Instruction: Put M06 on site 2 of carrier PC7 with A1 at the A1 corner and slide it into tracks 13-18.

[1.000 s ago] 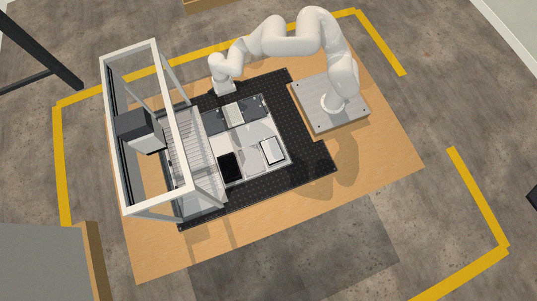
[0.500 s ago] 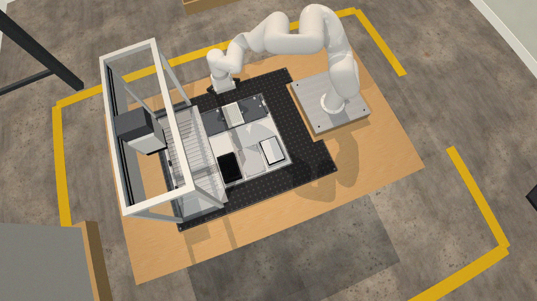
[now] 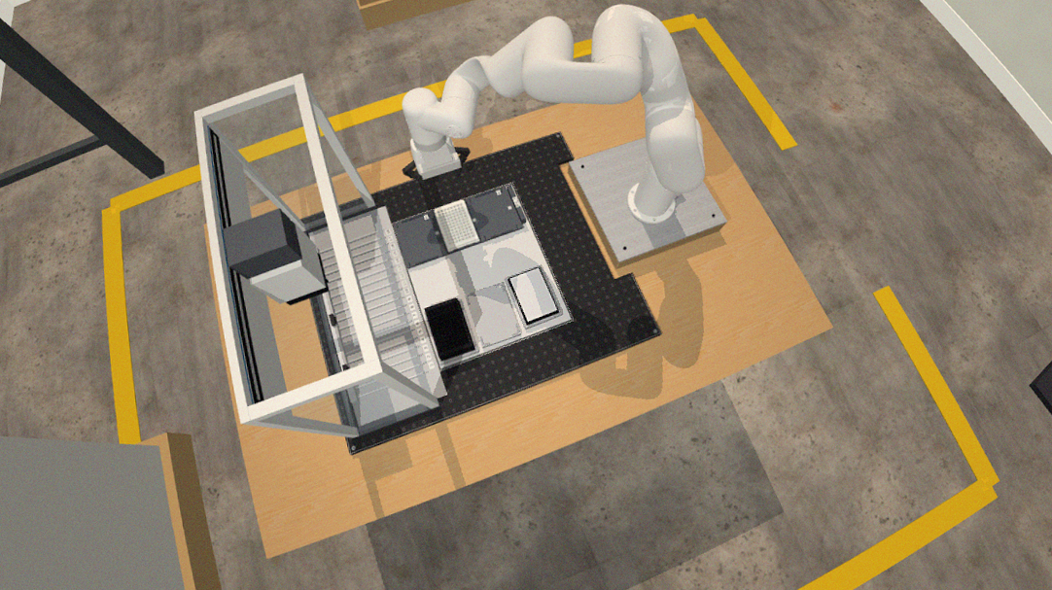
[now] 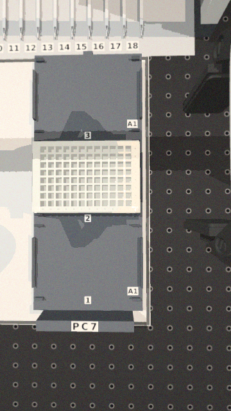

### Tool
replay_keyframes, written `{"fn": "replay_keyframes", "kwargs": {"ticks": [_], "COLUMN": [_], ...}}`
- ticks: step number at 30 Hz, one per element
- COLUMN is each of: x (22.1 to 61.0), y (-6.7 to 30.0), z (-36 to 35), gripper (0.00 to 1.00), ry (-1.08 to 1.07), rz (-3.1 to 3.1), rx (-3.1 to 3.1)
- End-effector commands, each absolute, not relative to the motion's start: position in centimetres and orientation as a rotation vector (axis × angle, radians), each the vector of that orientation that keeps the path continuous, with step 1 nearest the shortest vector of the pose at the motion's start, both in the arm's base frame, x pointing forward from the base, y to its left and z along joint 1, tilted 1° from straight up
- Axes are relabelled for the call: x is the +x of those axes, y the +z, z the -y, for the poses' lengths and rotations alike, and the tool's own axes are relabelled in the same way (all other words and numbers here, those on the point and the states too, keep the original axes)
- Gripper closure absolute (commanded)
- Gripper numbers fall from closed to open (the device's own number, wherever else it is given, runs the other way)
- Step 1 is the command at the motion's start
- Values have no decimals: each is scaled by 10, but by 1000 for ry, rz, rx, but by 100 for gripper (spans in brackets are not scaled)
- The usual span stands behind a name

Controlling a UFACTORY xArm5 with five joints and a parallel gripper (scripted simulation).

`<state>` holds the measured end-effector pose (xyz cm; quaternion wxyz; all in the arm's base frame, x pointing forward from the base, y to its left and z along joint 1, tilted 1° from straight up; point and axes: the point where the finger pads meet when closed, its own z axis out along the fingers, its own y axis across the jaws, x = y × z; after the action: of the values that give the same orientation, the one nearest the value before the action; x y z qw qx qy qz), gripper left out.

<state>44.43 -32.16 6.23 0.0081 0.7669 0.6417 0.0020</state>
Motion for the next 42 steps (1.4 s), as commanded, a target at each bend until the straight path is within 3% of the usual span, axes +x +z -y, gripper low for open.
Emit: {"fn": "replay_keyframes", "kwargs": {"ticks": [1, 30, 31, 42], "x": [445, 445, 441, 406], "y": [71, 101, 101, 100], "z": [322, 322, 319, 291], "gripper": [0, 0, 19, 19], "ry": [8, 8, 8, 13], "rz": [-2003, -2003, -1963, -1579], "rx": [2394, 2394, 2427, 2694]}}
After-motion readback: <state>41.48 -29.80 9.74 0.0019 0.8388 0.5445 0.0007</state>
